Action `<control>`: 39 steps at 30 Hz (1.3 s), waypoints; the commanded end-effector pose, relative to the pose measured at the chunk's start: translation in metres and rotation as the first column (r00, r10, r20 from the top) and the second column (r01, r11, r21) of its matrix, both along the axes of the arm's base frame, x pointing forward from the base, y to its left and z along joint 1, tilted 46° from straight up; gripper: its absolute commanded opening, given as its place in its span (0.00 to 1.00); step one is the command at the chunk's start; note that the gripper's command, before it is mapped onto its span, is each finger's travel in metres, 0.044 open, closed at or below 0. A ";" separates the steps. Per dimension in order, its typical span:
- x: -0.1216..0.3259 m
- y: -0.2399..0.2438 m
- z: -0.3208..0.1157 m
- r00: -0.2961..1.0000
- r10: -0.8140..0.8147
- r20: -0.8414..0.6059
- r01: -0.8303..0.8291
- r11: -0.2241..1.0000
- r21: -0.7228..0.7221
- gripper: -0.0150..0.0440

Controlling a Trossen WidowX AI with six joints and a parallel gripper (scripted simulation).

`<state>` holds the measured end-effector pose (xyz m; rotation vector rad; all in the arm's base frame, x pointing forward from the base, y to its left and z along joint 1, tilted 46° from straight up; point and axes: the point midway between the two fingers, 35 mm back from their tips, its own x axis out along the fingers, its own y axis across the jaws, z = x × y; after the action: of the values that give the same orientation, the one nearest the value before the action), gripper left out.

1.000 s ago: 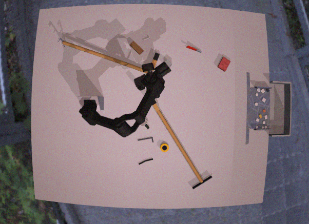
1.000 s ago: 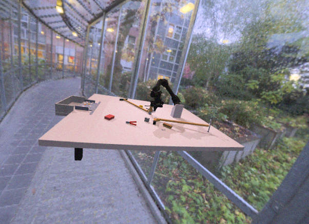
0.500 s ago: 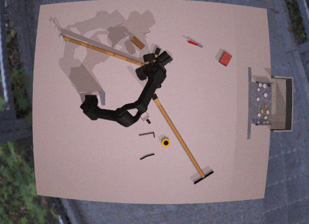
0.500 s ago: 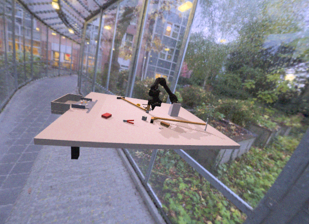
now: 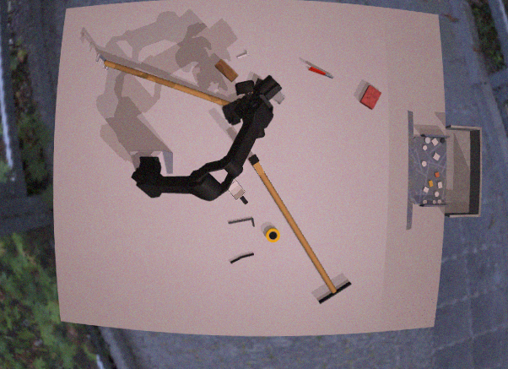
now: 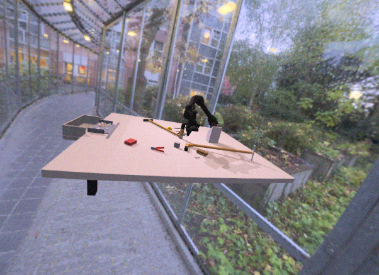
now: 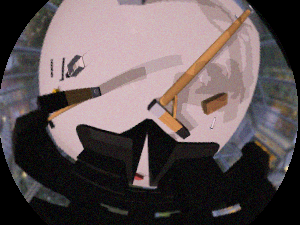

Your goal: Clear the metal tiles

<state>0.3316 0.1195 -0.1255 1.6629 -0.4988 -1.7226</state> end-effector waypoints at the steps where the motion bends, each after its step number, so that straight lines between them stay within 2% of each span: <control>1: -0.001 0.005 -0.006 1.000 -0.005 0.000 0.005 1.000 0.004 0.25; 39: -0.015 0.049 -0.048 1.000 -0.006 0.000 0.006 1.000 0.008 0.25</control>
<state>0.3186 0.1654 -0.1691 1.6671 -0.4945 -1.7253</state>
